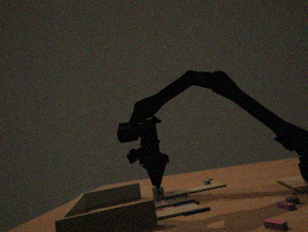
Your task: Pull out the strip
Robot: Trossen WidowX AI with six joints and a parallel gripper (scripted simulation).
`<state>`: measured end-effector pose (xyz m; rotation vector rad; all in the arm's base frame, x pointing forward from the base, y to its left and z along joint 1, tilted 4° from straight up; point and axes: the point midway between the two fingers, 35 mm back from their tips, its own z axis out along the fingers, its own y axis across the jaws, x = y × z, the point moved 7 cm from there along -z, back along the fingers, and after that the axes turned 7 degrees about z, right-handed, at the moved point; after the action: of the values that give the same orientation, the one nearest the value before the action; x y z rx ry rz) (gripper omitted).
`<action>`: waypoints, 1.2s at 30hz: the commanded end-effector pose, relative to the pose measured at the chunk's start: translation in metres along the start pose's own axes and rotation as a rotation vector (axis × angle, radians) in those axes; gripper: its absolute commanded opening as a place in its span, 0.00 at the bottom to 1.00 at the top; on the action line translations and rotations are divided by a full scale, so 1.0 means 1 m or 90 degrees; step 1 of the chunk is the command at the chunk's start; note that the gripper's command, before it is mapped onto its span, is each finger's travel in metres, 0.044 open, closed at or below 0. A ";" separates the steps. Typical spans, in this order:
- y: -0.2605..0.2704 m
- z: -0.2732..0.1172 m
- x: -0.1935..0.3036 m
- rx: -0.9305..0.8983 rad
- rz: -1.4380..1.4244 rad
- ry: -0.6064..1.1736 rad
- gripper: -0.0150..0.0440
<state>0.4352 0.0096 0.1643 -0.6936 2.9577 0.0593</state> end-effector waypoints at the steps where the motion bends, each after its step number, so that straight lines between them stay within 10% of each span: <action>1: 0.000 0.010 0.002 0.001 0.003 0.006 0.68; 22: 0.001 0.027 0.003 0.001 0.003 0.006 0.68; 36: 0.000 0.025 0.002 -0.001 -0.001 0.001 0.29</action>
<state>0.4359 0.0109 0.1393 -0.6943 2.9611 0.0606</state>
